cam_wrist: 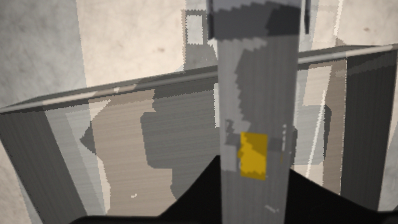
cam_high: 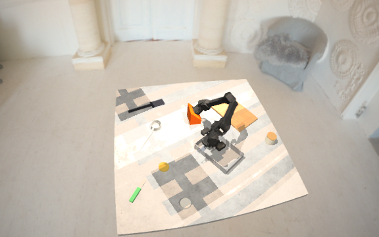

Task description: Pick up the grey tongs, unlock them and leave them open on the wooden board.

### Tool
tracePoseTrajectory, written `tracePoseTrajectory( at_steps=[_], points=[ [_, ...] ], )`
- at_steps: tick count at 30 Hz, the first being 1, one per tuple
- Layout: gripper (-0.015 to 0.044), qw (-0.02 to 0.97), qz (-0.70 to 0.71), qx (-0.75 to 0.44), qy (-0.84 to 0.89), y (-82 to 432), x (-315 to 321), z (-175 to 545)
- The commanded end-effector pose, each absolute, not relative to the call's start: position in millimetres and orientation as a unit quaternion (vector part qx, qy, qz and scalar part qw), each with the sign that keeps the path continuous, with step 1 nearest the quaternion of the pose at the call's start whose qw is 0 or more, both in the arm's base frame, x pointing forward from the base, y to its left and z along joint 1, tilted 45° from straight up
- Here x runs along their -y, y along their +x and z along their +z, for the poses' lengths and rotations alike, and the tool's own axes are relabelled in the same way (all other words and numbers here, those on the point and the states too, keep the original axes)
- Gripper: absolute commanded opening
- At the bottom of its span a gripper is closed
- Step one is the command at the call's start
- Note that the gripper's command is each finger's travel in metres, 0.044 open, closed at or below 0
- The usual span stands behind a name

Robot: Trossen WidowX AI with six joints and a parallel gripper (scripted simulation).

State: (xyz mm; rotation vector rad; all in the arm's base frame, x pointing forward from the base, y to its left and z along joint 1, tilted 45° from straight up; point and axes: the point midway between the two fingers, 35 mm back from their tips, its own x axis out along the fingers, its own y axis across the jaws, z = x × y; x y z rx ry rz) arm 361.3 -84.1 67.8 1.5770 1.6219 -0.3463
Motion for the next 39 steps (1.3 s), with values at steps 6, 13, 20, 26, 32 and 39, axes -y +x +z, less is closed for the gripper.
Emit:
tracePoseTrajectory(
  at_steps=[6, 13, 20, 26, 32, 39],
  points=[
    [-0.015, 0.454, -0.103, -0.647, 0.604, 357, 62, 108],
    [-0.015, 0.493, -0.067, -0.647, 0.578, 347, 39, 145],
    [-0.015, 0.529, -0.029, -0.645, 0.551, 333, 15, 180],
    [-0.015, 0.558, 0.005, -0.642, 0.527, 317, -5, 207],
    [-0.015, 0.585, 0.039, -0.637, 0.501, 297, -25, 232],
    [-0.015, 0.614, 0.078, -0.629, 0.47, 270, -46, 258]
  ],
)
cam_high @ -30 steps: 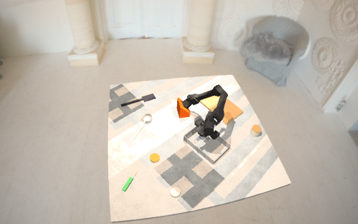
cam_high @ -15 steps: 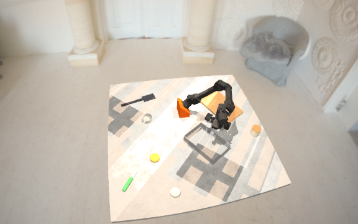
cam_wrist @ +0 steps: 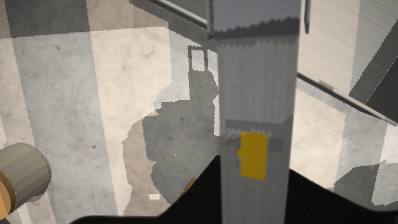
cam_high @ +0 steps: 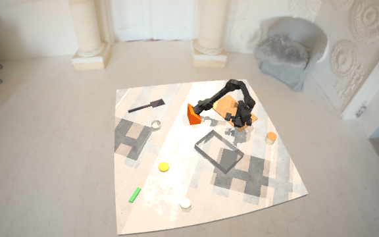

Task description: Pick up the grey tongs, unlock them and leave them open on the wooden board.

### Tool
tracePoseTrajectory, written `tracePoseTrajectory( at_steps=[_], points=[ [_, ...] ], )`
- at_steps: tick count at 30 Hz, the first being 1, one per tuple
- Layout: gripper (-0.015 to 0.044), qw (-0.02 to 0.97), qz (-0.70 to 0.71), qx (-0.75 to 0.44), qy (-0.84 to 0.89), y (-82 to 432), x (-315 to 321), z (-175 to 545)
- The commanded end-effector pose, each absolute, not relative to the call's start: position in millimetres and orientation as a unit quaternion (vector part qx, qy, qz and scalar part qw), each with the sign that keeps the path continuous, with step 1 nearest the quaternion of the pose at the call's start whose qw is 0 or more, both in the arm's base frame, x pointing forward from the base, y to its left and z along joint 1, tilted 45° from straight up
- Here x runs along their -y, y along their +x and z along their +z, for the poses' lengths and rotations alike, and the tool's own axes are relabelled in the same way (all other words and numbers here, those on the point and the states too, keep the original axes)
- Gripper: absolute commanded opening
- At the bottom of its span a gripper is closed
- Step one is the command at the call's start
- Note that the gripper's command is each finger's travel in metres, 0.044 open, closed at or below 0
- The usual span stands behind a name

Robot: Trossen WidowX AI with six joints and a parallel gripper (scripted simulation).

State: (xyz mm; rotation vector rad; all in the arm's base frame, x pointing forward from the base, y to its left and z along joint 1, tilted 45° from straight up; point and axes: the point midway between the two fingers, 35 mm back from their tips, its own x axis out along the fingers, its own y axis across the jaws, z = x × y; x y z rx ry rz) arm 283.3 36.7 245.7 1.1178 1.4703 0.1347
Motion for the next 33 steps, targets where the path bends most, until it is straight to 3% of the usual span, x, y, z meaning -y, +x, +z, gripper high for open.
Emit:
tracePoseTrajectory(
  at_steps=[1, 33],
  points=[
    [-0.015, 0.618, 0.084, -0.628, 0.466, 266, -49, 262],
    [-0.015, 0.67, 0.134, -0.655, 0.323, 199, -121, 280]
  ],
)
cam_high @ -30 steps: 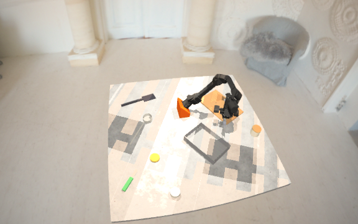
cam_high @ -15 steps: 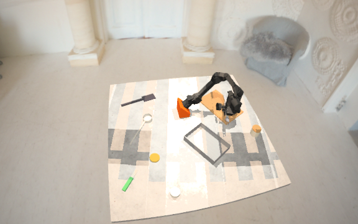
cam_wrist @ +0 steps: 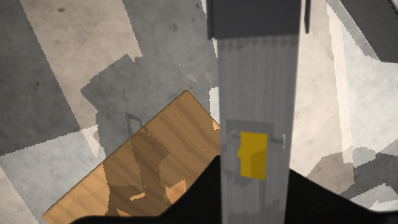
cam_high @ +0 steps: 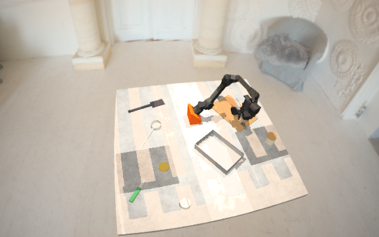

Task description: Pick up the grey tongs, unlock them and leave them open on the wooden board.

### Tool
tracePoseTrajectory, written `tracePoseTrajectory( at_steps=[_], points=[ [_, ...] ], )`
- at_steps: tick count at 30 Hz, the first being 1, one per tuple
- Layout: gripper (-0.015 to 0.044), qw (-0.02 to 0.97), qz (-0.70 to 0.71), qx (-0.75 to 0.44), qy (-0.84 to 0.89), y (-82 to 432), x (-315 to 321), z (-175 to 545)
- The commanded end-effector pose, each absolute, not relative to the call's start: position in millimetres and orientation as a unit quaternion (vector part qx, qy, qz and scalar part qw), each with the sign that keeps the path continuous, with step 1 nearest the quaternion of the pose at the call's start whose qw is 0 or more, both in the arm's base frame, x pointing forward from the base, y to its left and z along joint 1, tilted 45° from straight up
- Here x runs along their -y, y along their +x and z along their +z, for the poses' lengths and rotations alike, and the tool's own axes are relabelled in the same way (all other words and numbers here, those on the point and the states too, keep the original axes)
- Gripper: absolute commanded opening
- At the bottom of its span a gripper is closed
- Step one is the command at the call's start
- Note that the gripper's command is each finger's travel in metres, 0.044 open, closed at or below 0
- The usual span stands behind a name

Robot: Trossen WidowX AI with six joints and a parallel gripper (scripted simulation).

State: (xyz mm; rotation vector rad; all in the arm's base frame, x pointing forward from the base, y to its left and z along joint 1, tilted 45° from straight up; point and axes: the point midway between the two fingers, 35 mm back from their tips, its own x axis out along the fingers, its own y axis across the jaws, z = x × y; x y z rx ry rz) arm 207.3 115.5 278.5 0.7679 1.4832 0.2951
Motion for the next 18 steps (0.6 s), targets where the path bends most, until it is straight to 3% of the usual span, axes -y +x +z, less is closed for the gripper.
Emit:
tracePoseTrajectory(
  at_steps=[1, 18],
  points=[
    [-0.015, 0.672, 0.135, -0.655, 0.318, 196, -124, 281],
    [-0.015, 0.701, 0.168, -0.65, 0.241, 149, -153, 290]
  ],
)
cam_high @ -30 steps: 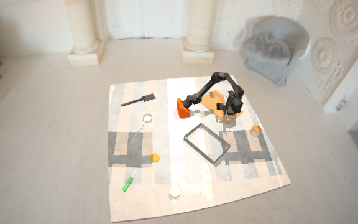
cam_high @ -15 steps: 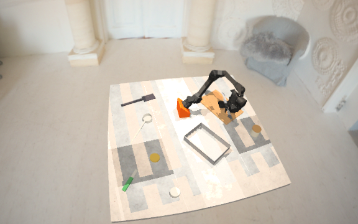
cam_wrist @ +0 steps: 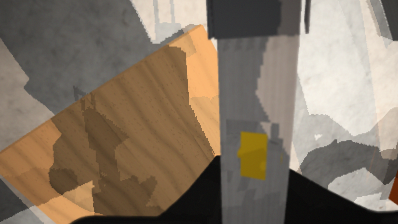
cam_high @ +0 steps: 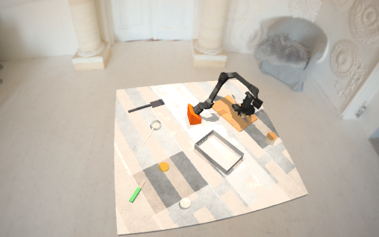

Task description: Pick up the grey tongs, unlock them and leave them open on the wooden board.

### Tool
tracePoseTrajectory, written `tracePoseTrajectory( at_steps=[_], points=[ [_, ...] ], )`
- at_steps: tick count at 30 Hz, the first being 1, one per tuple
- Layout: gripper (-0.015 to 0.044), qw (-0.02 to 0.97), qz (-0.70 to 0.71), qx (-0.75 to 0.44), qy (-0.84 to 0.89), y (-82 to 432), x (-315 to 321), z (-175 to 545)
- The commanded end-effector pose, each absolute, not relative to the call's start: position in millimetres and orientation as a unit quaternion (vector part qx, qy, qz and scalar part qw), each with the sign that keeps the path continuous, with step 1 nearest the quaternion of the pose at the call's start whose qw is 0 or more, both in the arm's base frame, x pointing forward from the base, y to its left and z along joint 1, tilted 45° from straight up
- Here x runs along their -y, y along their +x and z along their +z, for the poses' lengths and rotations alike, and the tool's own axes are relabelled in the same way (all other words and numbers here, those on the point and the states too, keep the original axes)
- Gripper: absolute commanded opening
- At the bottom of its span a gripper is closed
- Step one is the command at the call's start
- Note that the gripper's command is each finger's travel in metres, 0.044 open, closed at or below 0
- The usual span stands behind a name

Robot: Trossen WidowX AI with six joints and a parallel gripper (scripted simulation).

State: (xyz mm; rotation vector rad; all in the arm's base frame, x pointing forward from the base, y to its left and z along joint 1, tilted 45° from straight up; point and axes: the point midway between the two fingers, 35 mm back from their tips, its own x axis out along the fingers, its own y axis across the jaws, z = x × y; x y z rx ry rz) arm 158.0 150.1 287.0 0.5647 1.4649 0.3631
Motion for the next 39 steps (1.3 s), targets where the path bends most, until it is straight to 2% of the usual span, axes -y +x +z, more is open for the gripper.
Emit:
tracePoseTrajectory(
  at_steps=[1, 39],
  points=[
    [-0.015, 0.703, 0.17, -0.649, 0.237, 146, -154, 290],
    [-0.015, 0.741, 0.294, -0.583, 0.158, 52, -163, 318]
  ],
)
